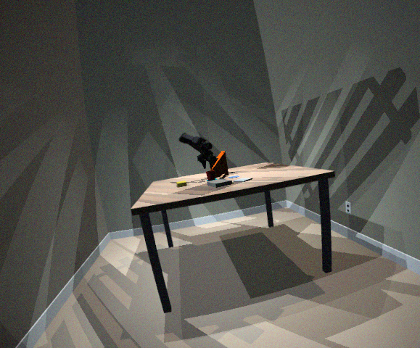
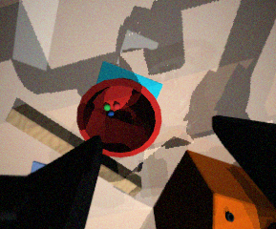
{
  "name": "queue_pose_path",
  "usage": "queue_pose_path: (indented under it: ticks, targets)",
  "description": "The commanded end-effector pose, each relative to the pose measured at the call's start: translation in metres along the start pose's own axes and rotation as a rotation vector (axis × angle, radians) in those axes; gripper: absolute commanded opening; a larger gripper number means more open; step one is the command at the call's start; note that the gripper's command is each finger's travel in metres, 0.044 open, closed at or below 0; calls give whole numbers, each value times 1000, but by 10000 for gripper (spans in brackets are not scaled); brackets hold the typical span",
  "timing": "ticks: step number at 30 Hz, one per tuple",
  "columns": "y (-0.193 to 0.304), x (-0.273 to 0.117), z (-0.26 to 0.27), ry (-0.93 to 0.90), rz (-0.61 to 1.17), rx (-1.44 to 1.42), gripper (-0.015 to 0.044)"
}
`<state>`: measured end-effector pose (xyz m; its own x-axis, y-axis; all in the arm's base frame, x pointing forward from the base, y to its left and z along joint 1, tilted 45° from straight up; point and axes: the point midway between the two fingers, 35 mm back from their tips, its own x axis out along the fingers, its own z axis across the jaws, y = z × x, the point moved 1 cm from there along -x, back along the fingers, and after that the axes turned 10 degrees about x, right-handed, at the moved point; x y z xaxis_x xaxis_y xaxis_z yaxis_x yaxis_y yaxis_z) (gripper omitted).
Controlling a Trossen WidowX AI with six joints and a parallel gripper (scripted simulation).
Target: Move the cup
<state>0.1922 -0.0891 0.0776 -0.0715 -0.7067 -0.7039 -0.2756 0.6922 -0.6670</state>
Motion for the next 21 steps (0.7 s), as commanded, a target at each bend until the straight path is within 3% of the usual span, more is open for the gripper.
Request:
queue_pose_path:
  ticks: [1,14,21]
  targets:
    - [0,-10,2,-6,5,6,440]
    - [0,-57,3,-5,6,11,440]
    - [0,-56,3,-12,2,8,440]
